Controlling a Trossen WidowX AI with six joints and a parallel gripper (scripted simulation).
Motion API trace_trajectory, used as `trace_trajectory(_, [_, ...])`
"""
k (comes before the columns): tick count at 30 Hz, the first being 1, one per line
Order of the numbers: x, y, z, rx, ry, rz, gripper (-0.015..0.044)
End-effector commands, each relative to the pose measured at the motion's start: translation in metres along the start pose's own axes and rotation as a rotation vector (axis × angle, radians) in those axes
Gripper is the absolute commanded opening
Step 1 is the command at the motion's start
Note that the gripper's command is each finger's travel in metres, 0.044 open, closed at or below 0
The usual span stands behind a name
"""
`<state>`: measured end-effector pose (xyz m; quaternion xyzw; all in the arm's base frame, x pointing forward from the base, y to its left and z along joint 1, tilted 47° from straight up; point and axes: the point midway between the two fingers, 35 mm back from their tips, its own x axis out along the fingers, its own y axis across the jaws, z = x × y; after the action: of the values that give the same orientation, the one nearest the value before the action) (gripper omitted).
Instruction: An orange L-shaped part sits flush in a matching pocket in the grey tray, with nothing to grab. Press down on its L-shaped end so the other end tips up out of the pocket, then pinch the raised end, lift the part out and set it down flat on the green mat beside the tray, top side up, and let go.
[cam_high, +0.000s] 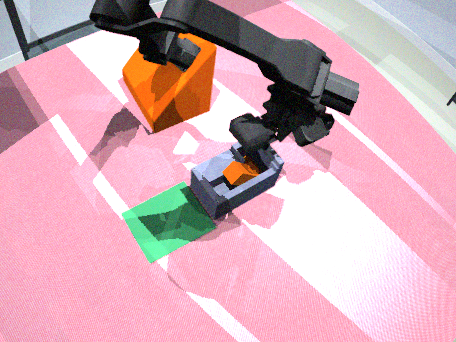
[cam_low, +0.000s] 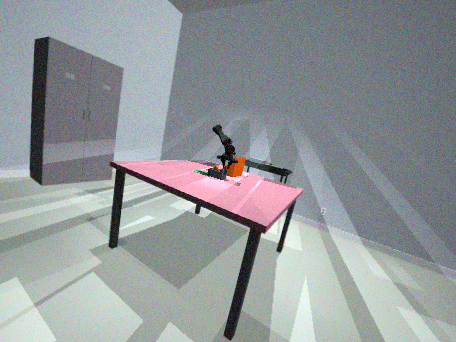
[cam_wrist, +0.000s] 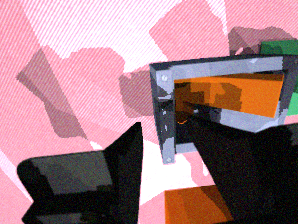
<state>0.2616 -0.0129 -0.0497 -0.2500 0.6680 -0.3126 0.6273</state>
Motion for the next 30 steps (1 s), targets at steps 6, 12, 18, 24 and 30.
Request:
trace_trajectory(6, [-0.0484,-0.007,-0.0012,0.013,-0.008,0.006,0.018])
trace_trajectory(12, [-0.0451,-0.0054,0.0012,0.009,-0.023,0.008,0.018])
trace_trajectory(18, [-0.0451,-0.0054,0.0012,0.009,-0.023,0.008,0.018])
trace_trajectory(24, [-0.0451,-0.0054,0.0012,0.009,-0.023,0.008,0.018])
trace_trajectory(30, [-0.0451,-0.0054,0.0012,0.009,-0.023,0.008,0.018])
